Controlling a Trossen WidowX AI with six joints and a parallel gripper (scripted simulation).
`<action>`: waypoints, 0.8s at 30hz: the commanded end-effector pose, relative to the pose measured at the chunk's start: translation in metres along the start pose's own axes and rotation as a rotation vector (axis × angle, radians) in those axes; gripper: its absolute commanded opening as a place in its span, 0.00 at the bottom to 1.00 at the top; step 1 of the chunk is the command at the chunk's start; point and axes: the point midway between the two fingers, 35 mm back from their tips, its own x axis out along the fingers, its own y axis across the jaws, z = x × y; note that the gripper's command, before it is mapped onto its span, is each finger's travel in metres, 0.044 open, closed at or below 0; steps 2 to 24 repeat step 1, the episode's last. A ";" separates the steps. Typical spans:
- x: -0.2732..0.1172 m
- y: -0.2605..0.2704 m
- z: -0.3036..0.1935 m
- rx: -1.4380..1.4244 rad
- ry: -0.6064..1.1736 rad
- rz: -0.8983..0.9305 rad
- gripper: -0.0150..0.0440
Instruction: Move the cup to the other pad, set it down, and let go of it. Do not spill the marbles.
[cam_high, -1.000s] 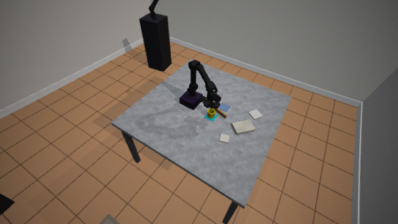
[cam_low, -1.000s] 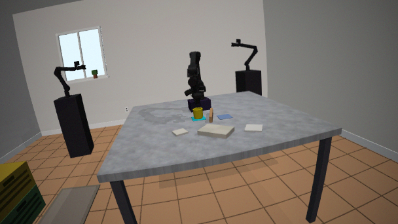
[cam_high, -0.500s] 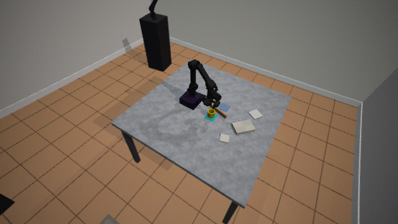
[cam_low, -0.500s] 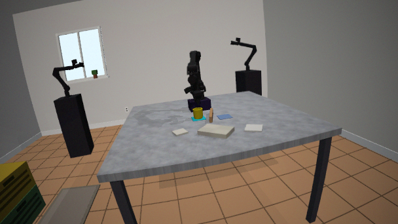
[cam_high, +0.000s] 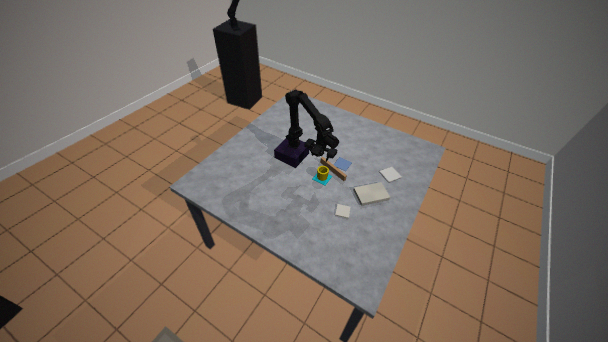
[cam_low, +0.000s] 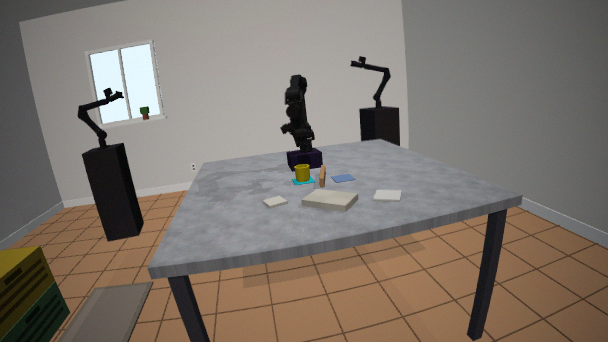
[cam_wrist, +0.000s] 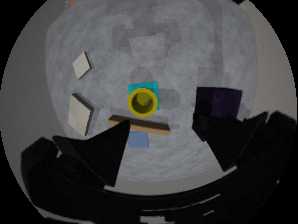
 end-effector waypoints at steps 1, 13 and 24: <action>0.001 0.000 0.000 0.000 0.000 0.000 1.00; 0.001 0.000 0.000 0.000 0.000 0.000 1.00; 0.001 0.000 0.000 0.000 0.000 0.000 1.00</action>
